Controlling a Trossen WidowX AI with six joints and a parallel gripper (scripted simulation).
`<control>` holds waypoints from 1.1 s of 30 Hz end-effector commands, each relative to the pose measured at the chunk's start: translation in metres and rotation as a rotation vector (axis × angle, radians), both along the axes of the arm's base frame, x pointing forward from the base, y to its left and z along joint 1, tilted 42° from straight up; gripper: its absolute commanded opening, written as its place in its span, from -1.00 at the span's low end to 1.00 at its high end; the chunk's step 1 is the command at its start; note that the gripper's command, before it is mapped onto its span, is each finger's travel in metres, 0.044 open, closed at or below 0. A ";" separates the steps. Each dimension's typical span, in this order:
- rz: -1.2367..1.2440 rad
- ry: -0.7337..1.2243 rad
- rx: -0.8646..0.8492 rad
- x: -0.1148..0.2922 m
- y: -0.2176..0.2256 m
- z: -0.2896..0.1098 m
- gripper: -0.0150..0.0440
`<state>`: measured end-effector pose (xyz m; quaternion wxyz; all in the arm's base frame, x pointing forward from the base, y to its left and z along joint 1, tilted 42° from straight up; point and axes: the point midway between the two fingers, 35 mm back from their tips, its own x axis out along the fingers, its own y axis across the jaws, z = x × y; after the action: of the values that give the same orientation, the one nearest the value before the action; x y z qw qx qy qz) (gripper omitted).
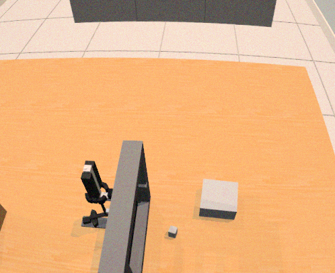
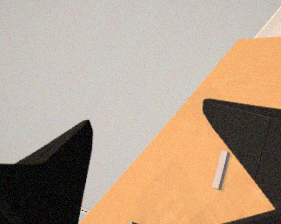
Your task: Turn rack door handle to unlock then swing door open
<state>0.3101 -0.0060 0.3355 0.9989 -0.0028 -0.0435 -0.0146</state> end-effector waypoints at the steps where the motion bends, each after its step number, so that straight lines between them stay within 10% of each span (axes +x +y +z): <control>1: 0.001 0.002 0.000 0.000 0.000 0.000 0.78; 5: 0.013 0.054 0.011 0.008 0.005 -0.009 0.50; 33: -0.003 0.764 0.108 0.061 0.076 -0.138 0.50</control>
<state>0.3692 0.0612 0.2099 0.9535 0.0459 0.2979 -0.0078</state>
